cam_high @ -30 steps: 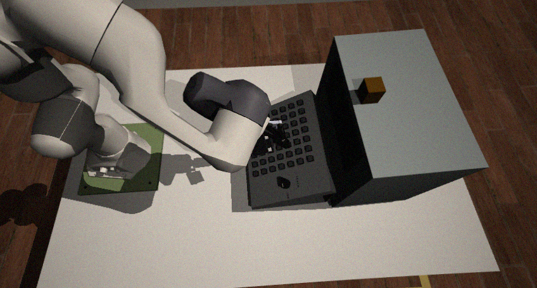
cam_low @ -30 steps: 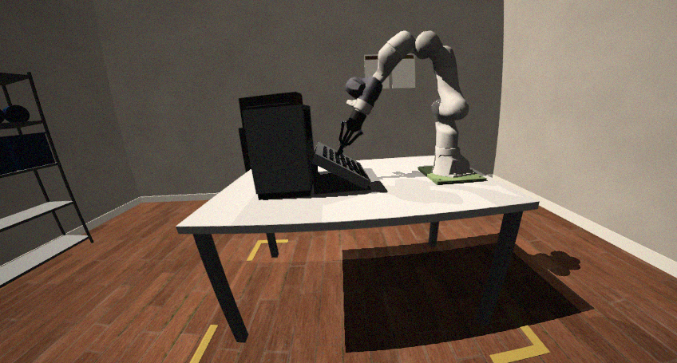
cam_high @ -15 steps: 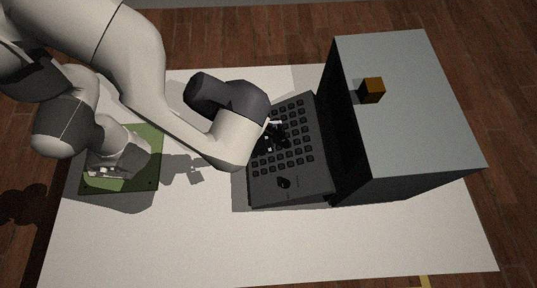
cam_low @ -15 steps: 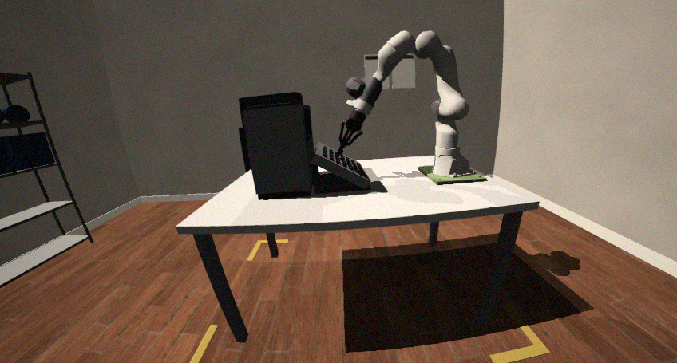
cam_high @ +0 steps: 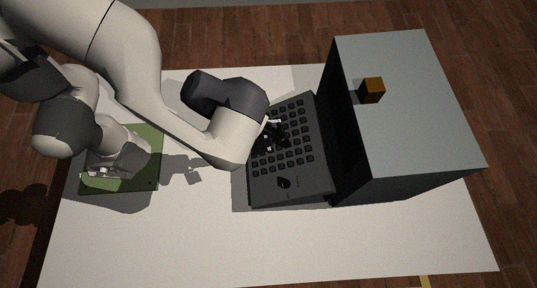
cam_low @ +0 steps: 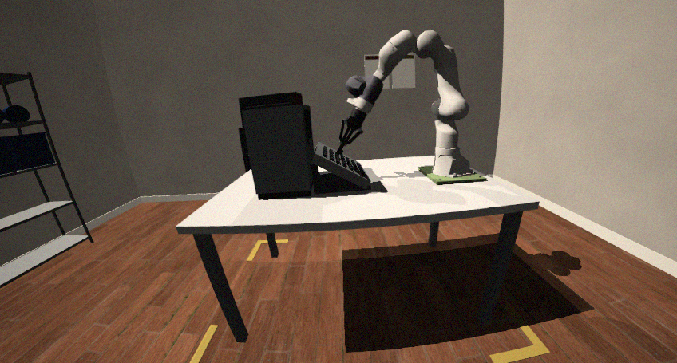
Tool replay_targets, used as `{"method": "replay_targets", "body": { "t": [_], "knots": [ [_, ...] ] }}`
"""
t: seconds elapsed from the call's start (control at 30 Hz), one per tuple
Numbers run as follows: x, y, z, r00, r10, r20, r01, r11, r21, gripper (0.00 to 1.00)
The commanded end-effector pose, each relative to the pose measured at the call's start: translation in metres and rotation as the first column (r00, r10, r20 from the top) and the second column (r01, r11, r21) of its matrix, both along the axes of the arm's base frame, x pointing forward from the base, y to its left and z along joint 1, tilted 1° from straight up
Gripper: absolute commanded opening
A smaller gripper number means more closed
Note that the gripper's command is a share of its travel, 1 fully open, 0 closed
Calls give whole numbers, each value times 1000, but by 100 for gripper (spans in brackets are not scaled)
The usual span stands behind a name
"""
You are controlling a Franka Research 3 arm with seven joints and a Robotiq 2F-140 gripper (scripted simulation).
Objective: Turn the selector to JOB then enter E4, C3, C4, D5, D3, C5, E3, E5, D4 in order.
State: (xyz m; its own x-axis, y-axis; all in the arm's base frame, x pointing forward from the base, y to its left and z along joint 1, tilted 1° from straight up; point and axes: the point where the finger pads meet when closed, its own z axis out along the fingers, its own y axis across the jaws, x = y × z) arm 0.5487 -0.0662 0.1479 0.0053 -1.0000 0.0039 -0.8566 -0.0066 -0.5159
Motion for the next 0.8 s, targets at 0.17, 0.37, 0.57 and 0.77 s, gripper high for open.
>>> {"method": "replay_targets", "body": {
  "t": [0.17, 0.37, 0.57, 0.77],
  "knots": [
    [-9, 0, 13, 1000, -6, -4, 7, 1000, 5, 10],
    [-13, 0, 19, 1000, -6, -4, 6, 1000, 5, 10],
    [-14, 0, 21, 1000, -7, -4, 7, 1000, 5, 10],
    [-14, 0, 21, 1000, -7, -4, 7, 1000, 5, 10]
  ]
}}
